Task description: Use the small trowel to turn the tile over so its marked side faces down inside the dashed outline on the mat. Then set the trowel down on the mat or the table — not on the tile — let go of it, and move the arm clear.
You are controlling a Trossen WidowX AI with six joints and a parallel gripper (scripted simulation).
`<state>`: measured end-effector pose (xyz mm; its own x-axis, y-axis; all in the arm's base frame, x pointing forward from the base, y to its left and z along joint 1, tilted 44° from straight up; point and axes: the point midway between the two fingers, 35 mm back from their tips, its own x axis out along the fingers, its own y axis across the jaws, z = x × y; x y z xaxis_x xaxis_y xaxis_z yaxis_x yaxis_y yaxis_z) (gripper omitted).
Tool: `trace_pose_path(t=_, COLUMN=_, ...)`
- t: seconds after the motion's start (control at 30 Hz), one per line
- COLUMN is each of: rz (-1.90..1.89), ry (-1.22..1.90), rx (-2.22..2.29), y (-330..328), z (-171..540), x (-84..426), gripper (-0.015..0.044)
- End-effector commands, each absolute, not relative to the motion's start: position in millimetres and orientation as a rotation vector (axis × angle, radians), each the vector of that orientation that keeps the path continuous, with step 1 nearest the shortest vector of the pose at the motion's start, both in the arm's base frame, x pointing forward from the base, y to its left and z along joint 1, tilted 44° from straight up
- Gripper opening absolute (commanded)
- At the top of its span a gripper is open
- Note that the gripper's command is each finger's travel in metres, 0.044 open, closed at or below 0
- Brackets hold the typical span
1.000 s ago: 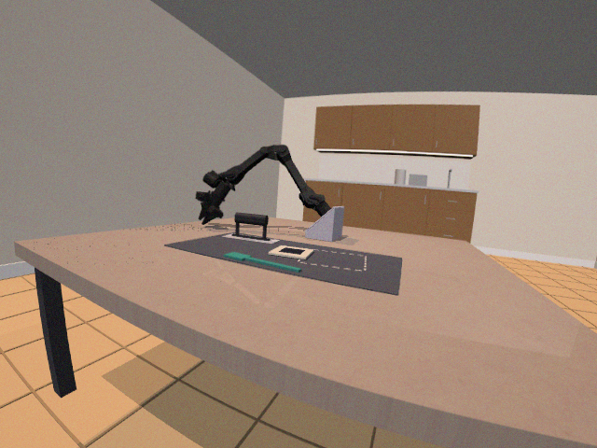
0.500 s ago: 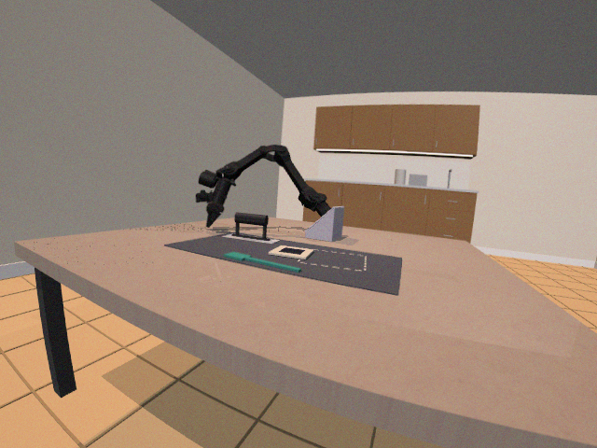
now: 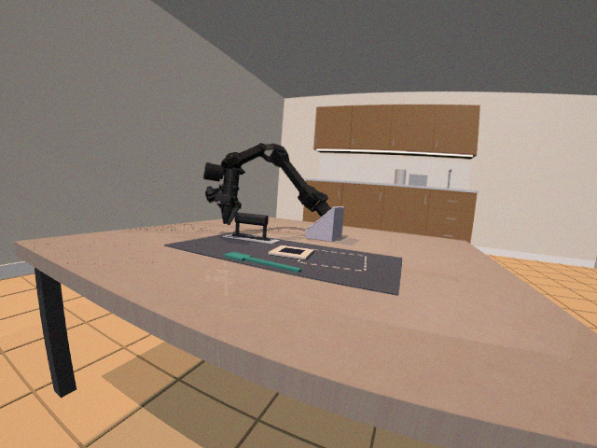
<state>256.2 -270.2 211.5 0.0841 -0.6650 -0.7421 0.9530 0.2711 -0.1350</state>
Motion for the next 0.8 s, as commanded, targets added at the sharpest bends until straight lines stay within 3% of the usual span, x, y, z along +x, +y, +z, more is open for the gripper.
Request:
trace_pose_path(t=0.0, rz=-1.344, ry=0.81, rx=0.529, y=-233.8, z=195.1, x=266.8, gripper=0.027)
trace_pose_path(t=0.33, rz=-1.577, ry=0.665, rx=0.617, y=-144.6, z=179.1, x=271.1, gripper=0.027)
trace_pose_path(t=0.77, rz=-1.581, ry=0.66, rx=0.617, y=-146.9, z=175.0, x=270.8, gripper=0.027)
